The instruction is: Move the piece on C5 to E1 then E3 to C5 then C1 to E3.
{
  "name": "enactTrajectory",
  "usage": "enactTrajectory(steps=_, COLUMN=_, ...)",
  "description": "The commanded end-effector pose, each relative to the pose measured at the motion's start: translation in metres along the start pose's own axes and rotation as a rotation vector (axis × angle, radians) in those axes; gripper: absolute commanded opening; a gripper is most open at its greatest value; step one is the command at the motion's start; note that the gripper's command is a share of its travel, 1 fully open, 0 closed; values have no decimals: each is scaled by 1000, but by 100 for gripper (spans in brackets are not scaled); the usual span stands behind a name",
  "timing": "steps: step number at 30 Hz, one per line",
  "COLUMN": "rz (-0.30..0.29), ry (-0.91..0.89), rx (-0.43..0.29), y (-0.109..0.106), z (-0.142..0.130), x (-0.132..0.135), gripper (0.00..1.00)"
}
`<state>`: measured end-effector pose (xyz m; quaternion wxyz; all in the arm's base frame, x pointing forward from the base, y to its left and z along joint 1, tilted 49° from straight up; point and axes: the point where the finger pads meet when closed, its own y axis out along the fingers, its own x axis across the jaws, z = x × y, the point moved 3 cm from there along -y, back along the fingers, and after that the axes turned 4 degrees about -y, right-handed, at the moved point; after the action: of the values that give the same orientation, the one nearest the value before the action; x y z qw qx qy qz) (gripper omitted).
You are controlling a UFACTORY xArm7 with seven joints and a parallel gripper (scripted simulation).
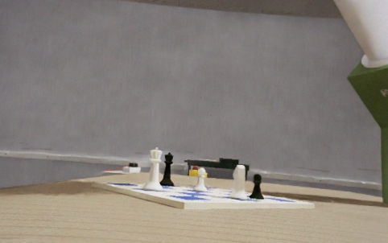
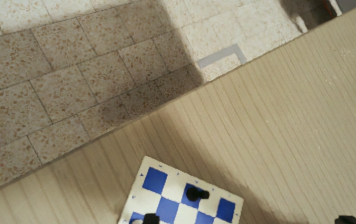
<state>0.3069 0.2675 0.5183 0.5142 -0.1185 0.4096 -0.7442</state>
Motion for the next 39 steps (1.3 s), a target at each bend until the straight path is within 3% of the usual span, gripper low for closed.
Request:
enactTrajectory(steps=1, rz=22, ry=102, rx=111, y=-34, z=-45, x=-36, gripper=100)
enactTrajectory(steps=2, rz=22, ry=102, rx=111, y=-34, z=-45, x=-36, gripper=100)
enactTrajectory(steps=3, rz=36, ry=135, rx=148, y=-42, z=-67, x=-48, gripper=100)
enactTrajectory(steps=5, rz=36, ry=135, rx=148, y=-42, z=-67, x=-48, gripper=100)
enactTrajectory(steps=7, rz=63, ry=195, rx=214, y=-50, z=-114, x=-69, gripper=100)
enactTrajectory(steps=9, rz=63, ry=195, rx=214, y=-50, z=-114, x=-69, gripper=100)
enactTrajectory(steps=10, rz=76, ry=222, rx=243, y=-50, z=-138, x=-78, gripper=100)
enactTrajectory(steps=11, rz=76, ry=222, rx=243, y=-50, z=-138, x=-78, gripper=100)
enactTrajectory(steps=12, rz=88, ry=247, rx=270, y=-49, z=-162, x=-86, gripper=100)
enactTrajectory(steps=13, rz=88, ry=247, rx=270, y=-49, z=-162, x=-86, gripper=100)
enactTrajectory(steps=14, rz=99, ry=271, rx=294, y=-45, z=-185, x=-93, gripper=100)
enactTrajectory(steps=15, rz=99, ry=271, rx=294, y=-45, z=-185, x=-93, gripper=100)
enactTrajectory(steps=16, rz=109, ry=294, rx=317, y=-39, z=-208, x=-99, gripper=100)
enactTrajectory(steps=17, rz=109, ry=294, rx=317, y=-39, z=-208, x=-99, gripper=100)
enactTrajectory(steps=20, rz=126, ry=334, rx=356, y=-23, z=-253, x=-107, gripper=100)
enactTrajectory(steps=22, rz=126, ry=334, rx=356, y=-23, z=-253, x=-107, gripper=100)
enactTrajectory(steps=24, rz=139, ry=370, rx=390, y=-3, z=-293, x=-111, gripper=100)
enactTrajectory(steps=27, rz=144, ry=387, rx=404, y=9, z=-312, x=-112, gripper=100)
enactTrajectory(steps=29, rz=150, ry=417, rx=429, y=33, z=-346, x=-111, gripper=100)
enactTrajectory(steps=32, rz=153, ry=430, rx=441, y=45, z=-361, x=-110, gripper=100)
enactTrajectory(steps=35, rz=155, ry=466, rx=468, y=80, z=-399, x=-103, gripper=100)
enactTrajectory(steps=39, rz=155, ry=476, rx=476, y=91, z=-410, x=-100, gripper=100)
